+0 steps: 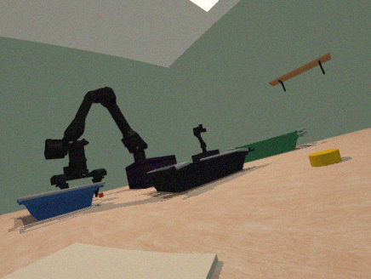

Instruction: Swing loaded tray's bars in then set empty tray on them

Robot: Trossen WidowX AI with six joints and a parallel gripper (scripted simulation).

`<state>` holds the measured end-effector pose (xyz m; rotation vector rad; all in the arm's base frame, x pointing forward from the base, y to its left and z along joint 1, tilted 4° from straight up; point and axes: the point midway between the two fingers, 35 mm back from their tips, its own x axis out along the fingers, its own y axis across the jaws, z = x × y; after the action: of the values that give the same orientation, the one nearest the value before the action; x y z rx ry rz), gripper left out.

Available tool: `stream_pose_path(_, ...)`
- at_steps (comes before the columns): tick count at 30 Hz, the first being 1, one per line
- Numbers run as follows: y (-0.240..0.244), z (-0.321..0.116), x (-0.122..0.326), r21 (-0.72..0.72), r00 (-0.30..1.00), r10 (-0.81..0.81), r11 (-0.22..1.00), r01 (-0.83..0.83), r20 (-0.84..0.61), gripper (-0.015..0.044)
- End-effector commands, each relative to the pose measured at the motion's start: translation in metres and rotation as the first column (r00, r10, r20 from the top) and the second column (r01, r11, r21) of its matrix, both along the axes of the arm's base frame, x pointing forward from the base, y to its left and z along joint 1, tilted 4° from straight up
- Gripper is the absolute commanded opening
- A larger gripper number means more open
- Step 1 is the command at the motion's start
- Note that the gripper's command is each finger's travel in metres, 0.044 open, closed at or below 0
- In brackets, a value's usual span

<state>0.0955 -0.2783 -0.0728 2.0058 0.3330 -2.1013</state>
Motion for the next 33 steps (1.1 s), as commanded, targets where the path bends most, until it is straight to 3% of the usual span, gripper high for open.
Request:
stream_pose_path(1, 0.0004, -0.0022, -0.0013, 0.000, 1.000, 0.000, 1.000, 0.000, -0.006, 0.0411)
stream_pose_path(13, 0.0004, -0.0022, -0.0013, 0.000, 1.000, 0.000, 1.000, 0.000, -0.006, 0.0235)
stream_pose_path(33, 0.0004, -0.0022, -0.0013, 0.000, 1.000, 0.000, 1.000, 0.000, -0.006, 0.0101)
